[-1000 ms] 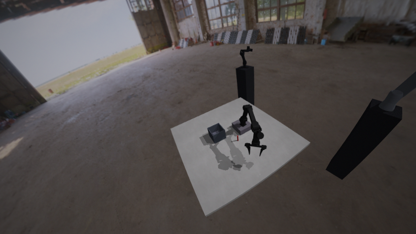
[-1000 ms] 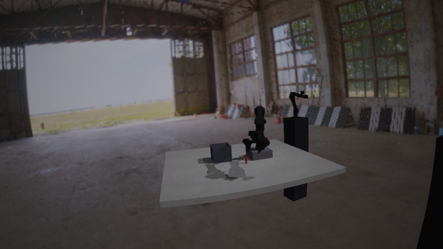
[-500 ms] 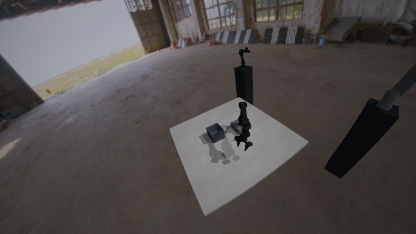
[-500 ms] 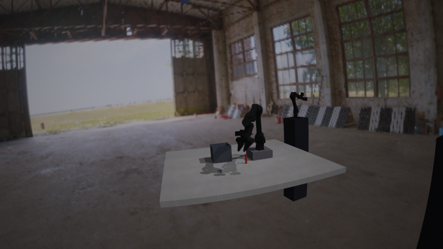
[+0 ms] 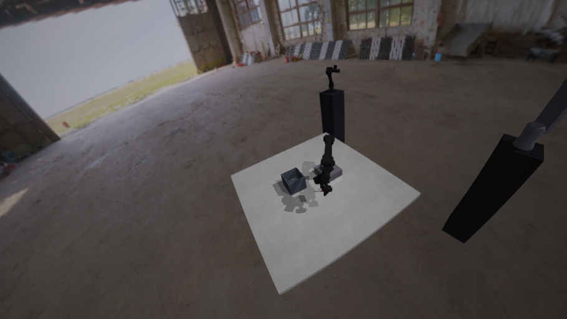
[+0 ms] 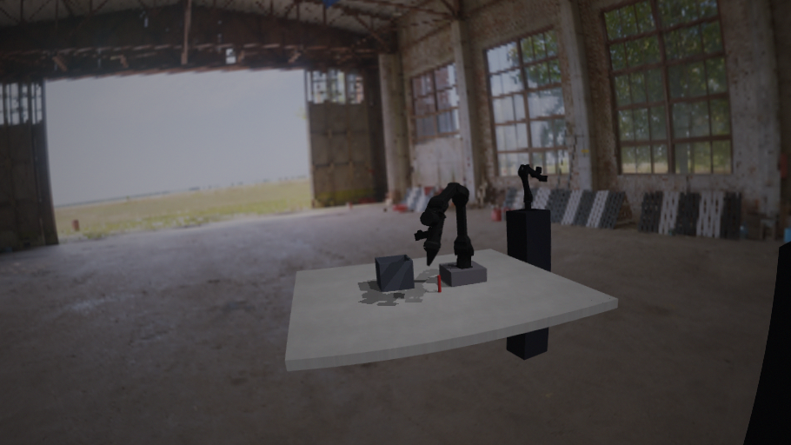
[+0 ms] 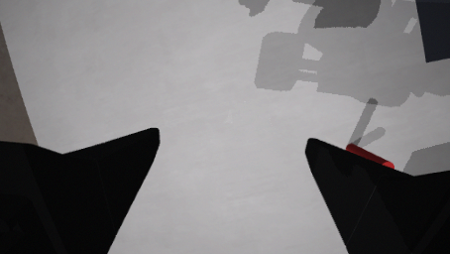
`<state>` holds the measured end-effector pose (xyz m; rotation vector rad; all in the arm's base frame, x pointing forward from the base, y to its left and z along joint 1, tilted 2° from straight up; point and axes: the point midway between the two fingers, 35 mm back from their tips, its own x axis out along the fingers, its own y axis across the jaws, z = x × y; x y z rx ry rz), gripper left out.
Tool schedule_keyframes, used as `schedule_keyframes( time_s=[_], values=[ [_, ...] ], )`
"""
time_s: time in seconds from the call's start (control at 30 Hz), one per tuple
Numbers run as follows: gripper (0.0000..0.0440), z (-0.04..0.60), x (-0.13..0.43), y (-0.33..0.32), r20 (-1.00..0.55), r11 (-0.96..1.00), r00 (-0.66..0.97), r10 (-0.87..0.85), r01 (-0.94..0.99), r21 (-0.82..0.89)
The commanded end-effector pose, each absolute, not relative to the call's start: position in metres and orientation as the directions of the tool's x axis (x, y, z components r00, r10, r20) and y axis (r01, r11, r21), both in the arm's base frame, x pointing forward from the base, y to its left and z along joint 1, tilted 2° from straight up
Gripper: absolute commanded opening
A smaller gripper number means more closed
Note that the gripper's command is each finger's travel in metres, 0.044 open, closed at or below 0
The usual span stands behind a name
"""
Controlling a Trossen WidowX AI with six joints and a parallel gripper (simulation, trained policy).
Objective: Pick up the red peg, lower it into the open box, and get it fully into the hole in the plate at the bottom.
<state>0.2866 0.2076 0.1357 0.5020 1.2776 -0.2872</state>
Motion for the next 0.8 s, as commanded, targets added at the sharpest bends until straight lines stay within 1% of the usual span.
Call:
schedule_keyframes(
  time_s=[0.0,0.33,0.77],
  values=[
    [0.044,0.135,0.27,0.186,-0.977,0.791,0.209,0.052,0.589,0.168],
    [0.044,0.125,0.227,0.146,-0.999,0.598,0.048,0.008,0.801,0.043],
    [0.044,0.096,0.187,0.116,-0.992,0.429,-0.11,-0.065,0.894,-0.127]
  ],
)
